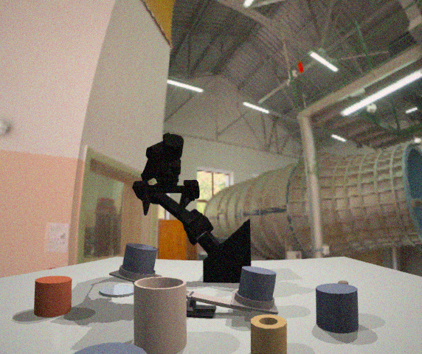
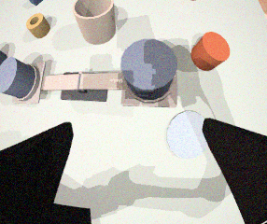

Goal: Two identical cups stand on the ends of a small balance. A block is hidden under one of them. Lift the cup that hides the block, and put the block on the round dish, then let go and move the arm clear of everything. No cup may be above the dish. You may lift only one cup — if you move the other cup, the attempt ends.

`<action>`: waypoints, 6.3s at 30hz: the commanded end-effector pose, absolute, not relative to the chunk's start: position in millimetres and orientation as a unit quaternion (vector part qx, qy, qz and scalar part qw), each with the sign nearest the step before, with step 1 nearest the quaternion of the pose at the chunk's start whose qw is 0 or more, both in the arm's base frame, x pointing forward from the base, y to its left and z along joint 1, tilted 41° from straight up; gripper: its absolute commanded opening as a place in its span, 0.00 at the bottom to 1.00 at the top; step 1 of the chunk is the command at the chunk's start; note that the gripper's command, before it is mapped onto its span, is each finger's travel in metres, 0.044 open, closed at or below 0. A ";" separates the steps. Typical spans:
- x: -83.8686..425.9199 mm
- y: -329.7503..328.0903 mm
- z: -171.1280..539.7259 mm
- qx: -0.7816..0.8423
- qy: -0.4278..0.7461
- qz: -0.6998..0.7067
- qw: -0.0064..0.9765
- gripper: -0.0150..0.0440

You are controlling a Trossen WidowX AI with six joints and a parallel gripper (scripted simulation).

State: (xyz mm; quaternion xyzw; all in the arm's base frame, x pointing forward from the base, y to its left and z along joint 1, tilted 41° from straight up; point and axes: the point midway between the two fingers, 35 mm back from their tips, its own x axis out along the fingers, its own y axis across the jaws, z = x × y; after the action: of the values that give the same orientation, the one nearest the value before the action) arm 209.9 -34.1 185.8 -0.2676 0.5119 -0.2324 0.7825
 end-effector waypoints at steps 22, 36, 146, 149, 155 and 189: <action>220.6 64.8 124.0 -0.356 0.437 -0.201 0.801 1.00; 257.4 78.0 95.4 -0.482 0.556 -0.110 0.668 1.00; 333.0 25.2 -77.4 -0.580 0.699 0.249 0.337 0.25; 334.0 27.7 -74.9 -0.580 0.698 0.250 0.337 0.25; 335.8 32.8 -69.7 -0.580 0.698 0.250 0.337 0.25; 342.9 61.3 -38.4 -0.579 0.698 0.251 0.338 0.25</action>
State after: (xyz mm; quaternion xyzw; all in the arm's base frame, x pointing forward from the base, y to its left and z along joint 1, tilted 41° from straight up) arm 337.5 50.2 -42.3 -0.5772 0.7065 0.2498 0.3246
